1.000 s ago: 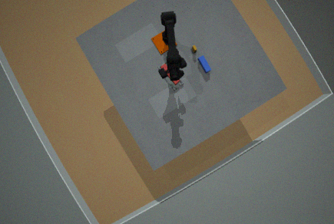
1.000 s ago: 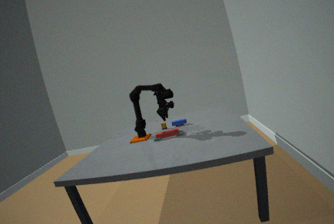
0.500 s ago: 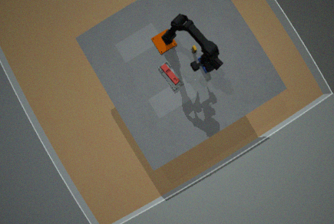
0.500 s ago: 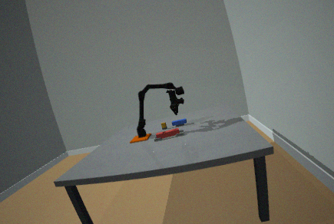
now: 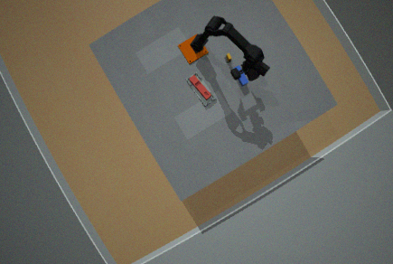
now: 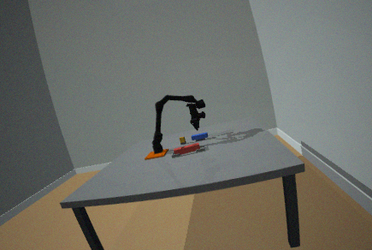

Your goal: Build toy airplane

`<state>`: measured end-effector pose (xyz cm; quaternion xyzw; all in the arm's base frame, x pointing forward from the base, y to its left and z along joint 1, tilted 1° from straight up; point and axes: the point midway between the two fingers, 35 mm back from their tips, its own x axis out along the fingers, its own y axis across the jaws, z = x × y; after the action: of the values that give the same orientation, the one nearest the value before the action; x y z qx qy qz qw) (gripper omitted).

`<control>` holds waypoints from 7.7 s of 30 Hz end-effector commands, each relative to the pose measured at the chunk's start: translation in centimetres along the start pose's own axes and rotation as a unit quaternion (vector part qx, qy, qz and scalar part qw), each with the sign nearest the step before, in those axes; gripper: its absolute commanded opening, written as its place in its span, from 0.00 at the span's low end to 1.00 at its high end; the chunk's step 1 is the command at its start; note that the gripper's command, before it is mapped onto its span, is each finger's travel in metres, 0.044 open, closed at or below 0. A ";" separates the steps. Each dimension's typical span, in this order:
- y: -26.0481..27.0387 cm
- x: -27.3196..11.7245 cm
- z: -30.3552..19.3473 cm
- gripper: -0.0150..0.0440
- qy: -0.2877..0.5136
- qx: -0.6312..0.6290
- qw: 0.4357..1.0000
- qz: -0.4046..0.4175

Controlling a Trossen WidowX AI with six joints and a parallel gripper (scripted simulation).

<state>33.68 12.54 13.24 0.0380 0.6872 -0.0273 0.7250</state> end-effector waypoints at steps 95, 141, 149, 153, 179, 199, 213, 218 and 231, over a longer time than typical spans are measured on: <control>0.1 -4.2 0.2 0.25 0.000 0.002 1.000 0.000; -12.6 -4.3 0.1 0.25 0.002 0.259 0.966 -0.011; -15.2 -4.0 -0.5 0.25 0.001 0.314 0.949 -0.012; -16.4 -3.8 -0.9 0.25 0.001 0.341 0.940 -0.013; -23.8 -2.5 -4.8 0.25 -0.001 0.515 0.857 -0.016; -28.1 -1.4 -8.8 0.25 -0.004 0.633 0.774 -0.019; -28.2 -1.4 -8.8 0.58 -0.004 0.634 0.773 -0.019; -28.2 -1.4 -8.8 0.58 -0.004 0.634 0.773 -0.019; -28.2 0.3 -8.7 0.58 -0.004 0.634 0.773 -0.019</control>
<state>22.42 -14.84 12.63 0.4733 0.5120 -0.4695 0.5417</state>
